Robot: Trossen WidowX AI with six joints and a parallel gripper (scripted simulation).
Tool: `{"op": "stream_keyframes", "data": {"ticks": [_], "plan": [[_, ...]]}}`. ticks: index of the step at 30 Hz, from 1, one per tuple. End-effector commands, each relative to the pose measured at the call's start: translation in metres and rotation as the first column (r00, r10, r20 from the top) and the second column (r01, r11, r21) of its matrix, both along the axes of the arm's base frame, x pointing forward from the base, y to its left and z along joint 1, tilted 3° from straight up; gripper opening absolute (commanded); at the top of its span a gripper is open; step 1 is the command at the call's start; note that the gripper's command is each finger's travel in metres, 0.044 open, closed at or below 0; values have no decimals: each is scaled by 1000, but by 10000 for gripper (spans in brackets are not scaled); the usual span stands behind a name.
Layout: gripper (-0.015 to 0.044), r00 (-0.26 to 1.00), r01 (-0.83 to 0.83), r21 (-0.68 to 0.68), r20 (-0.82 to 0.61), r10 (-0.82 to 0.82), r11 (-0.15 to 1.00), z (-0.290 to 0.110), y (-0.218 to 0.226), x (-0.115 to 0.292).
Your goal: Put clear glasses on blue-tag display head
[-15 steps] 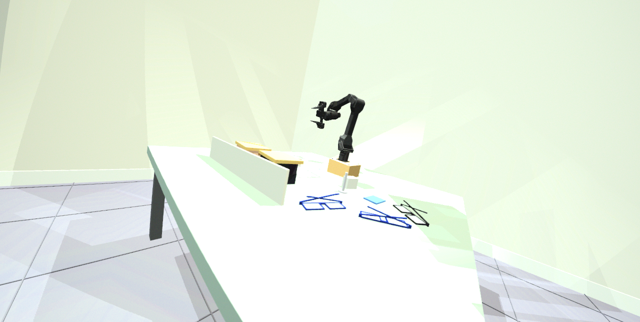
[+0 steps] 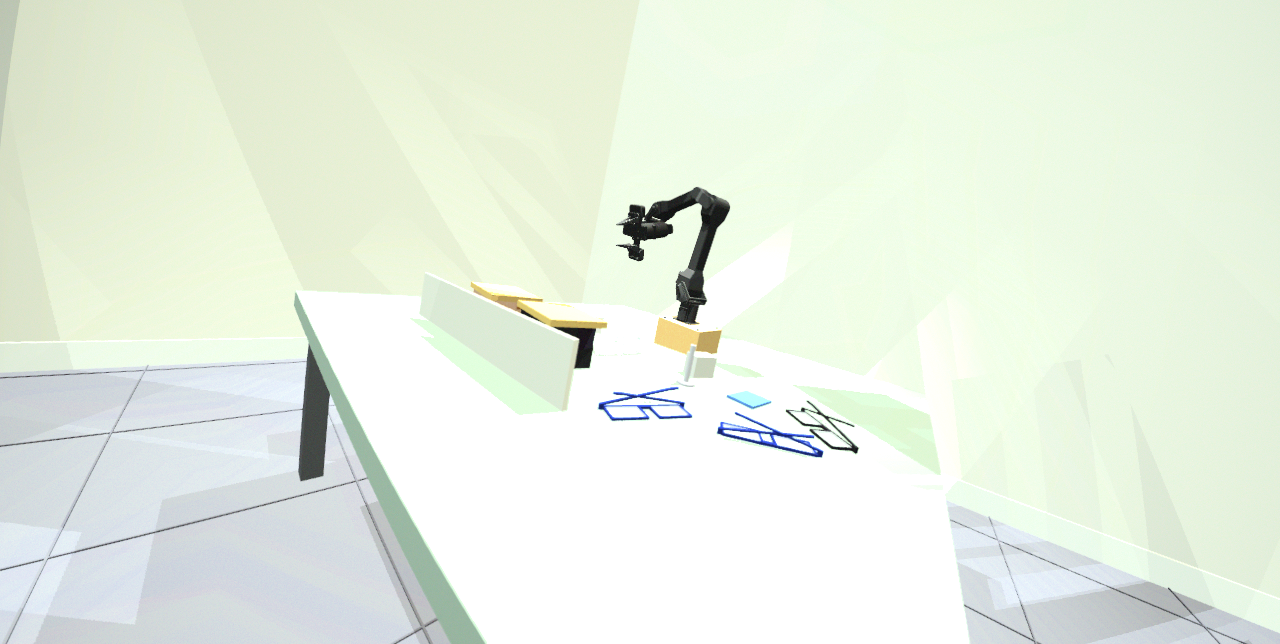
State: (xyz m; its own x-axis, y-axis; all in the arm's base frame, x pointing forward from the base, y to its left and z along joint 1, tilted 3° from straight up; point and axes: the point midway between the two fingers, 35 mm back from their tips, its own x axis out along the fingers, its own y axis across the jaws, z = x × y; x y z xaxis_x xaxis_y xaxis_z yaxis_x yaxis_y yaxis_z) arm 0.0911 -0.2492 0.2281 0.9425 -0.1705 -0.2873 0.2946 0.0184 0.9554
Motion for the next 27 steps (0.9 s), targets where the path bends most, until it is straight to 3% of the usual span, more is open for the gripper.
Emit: {"op": "stream_keyframes", "data": {"ticks": [1, 2, 7, 14, 20, 27], "plan": [[230, 981, -162, 51, -101, 166, 986, -26, 20, 34], [204, 967, -209, 61, -133, 215, 976, -33, 26, 43], [200, 849, -425, 107, -298, 437, 899, -67, 58, 81], [200, 576, -664, 156, -517, 633, 731, -111, 107, 119], [200, 307, -811, 178, -682, 664, 558, -143, 149, 141], [200, 51, -920, 176, -831, 554, 350, -171, 199, 154]]}}
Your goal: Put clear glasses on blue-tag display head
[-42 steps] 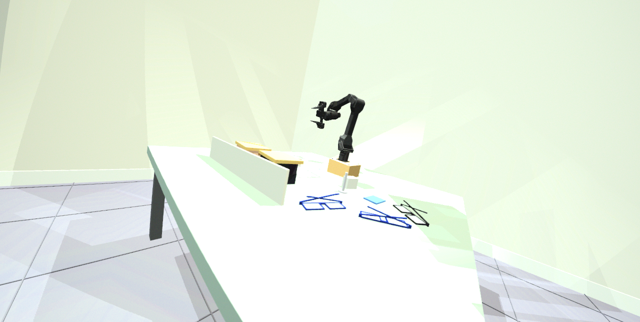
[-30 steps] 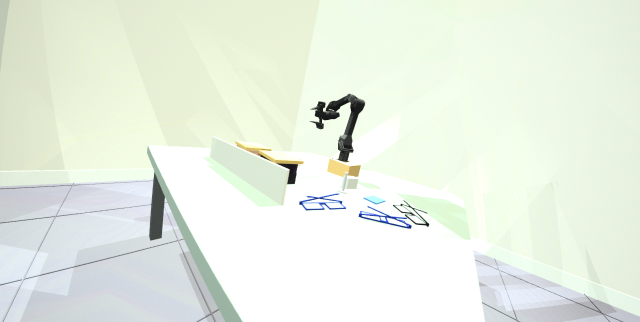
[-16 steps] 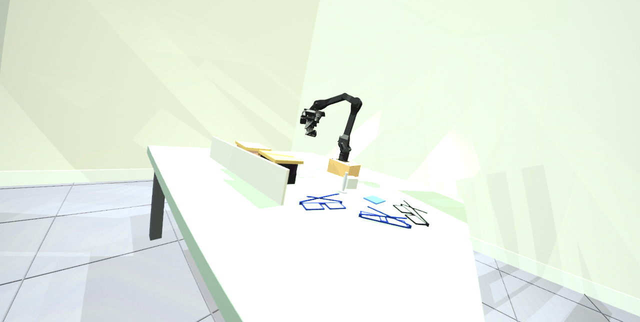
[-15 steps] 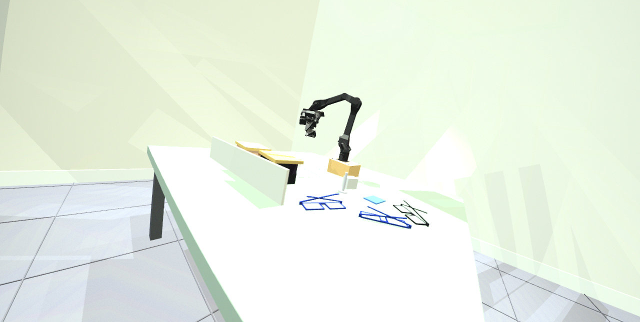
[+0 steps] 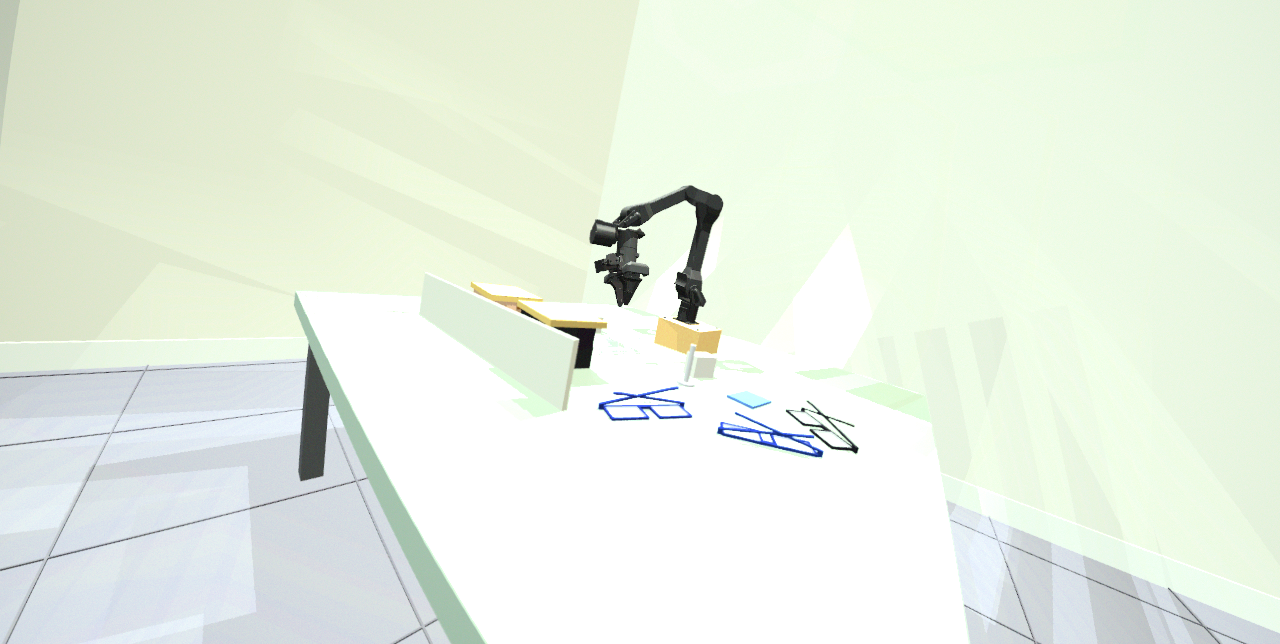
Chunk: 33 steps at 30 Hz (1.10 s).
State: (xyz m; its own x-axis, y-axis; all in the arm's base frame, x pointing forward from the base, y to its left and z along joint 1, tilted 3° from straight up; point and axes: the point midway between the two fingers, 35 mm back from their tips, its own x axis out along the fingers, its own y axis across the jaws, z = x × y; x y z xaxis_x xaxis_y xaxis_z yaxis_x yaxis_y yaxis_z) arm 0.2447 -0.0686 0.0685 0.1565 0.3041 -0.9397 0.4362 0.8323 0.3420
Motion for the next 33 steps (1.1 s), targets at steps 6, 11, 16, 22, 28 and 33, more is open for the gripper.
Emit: {"op": "stream_keyframes", "data": {"ticks": [6, 11, 16, 22, 28, 33], "plan": [[200, 953, -302, -246, -100, 286, 921, -28, 58, 5], [200, 946, -323, -264, -105, 306, 909, -30, 63, 5], [120, 946, -323, -264, -105, 306, 909, -30, 63, 5], [120, 946, -323, -264, -105, 306, 909, -30, 63, 5], [120, 946, -323, -264, -105, 306, 909, -37, 64, 7], [120, 946, -323, -264, -105, 306, 909, -45, 65, 8]]}}
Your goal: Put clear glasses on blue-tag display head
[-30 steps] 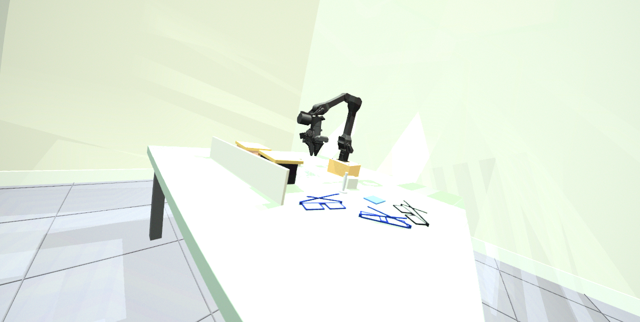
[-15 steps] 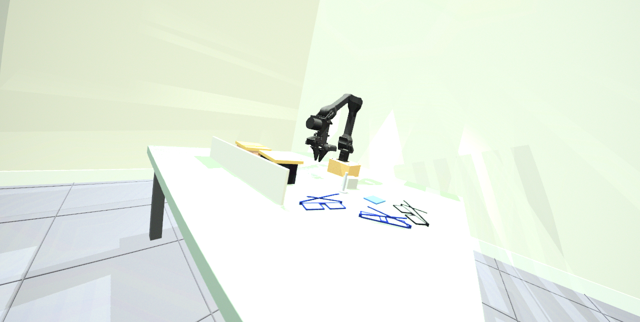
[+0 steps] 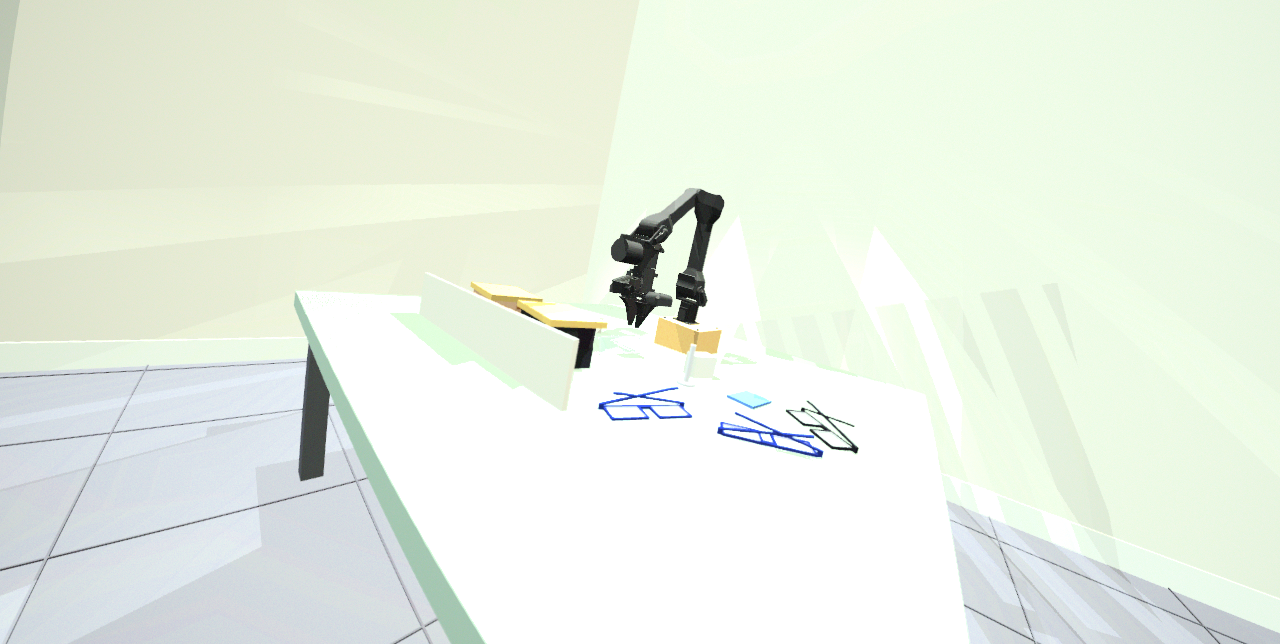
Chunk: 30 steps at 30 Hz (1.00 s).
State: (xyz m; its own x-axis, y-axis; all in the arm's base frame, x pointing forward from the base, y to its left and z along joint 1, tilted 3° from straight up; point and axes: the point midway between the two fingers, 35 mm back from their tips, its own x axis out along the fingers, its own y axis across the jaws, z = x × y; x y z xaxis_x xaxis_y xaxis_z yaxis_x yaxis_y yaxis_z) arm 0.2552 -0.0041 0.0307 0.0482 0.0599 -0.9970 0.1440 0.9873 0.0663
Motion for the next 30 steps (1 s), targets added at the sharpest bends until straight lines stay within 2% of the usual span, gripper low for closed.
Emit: {"op": "stream_keyframes", "data": {"ticks": [1, 30], "plan": [[120, 1000, 4, -2, -12, -4, 1000, -9, 1, -3], [120, 1000, 4, -2, -12, -4, 1000, -52, 7, -1]]}}
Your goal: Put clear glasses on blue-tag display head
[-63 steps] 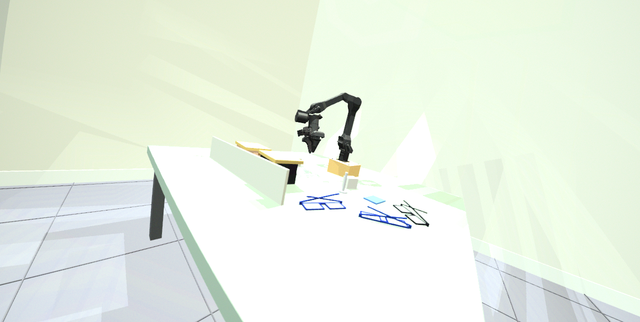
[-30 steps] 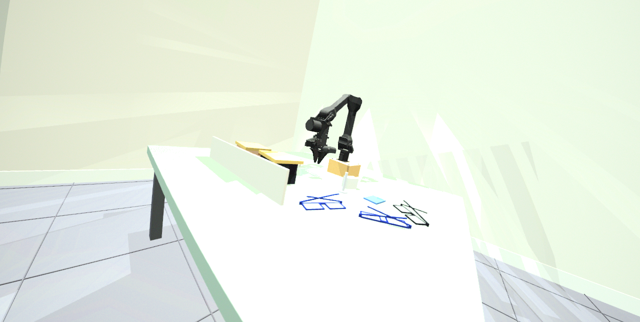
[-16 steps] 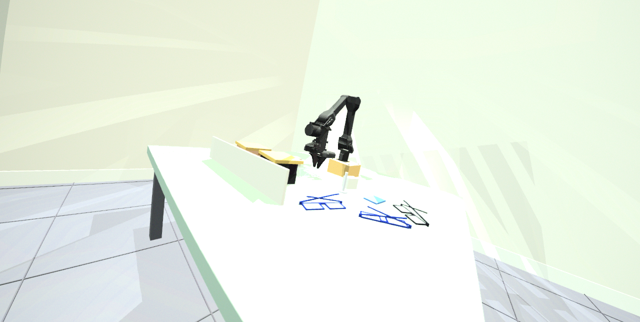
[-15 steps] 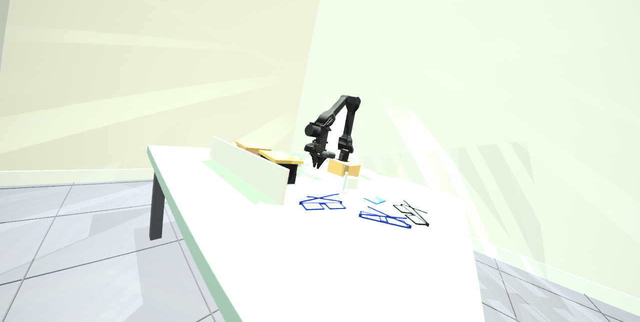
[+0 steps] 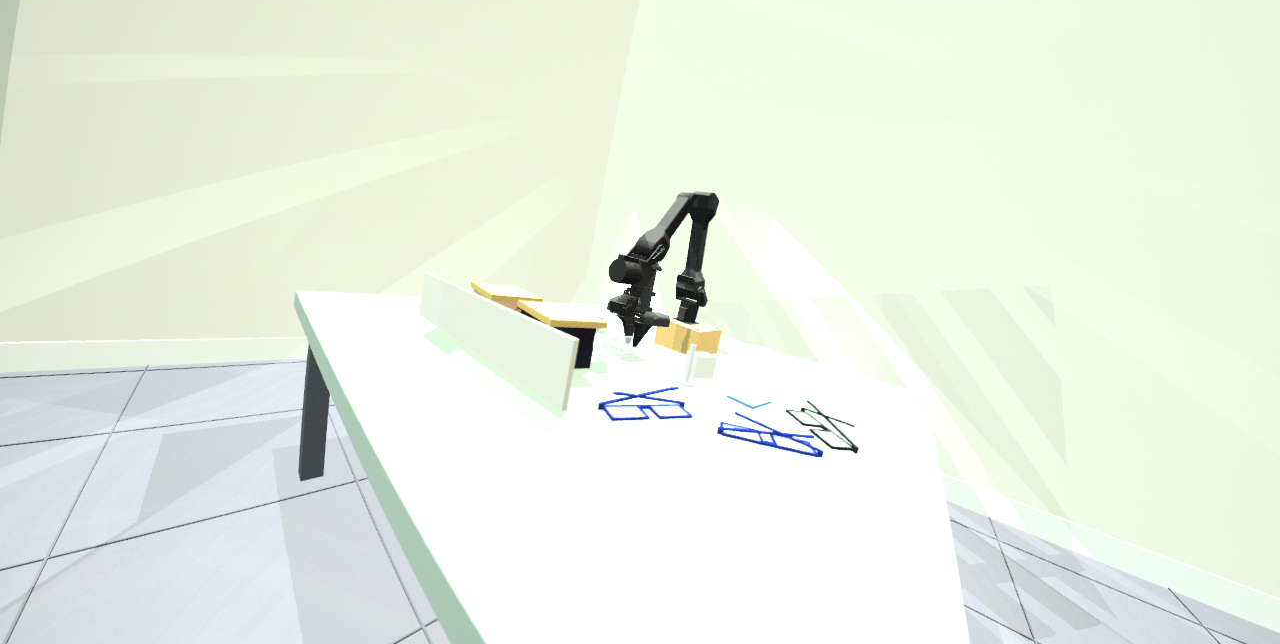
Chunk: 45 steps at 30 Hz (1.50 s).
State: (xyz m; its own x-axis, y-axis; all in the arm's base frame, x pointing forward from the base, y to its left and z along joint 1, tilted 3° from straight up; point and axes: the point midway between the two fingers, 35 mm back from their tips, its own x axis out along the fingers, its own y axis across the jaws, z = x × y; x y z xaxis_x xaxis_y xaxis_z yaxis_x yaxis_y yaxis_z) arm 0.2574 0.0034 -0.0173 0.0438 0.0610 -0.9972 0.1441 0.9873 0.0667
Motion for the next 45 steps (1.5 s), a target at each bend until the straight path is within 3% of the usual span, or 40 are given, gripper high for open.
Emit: {"op": "stream_keyframes", "data": {"ticks": [1, 13, 14, 28, 33, 45], "plan": [[120, 1000, 4, -3, -8, -4, 1000, -4, 0, -3], [120, 1000, 4, -3, -8, -4, 1000, -4, -5, -4], [94, 1000, 8, 0, -5, -8, 1000, -3, -3, -2], [0, 1000, 8, 0, -5, -8, 1000, -3, -3, -2], [0, 1000, 8, 0, -5, -8, 1000, -2, -3, -2], [0, 1000, 5, -3, -6, -5, 1000, 70, -7, -3]]}}
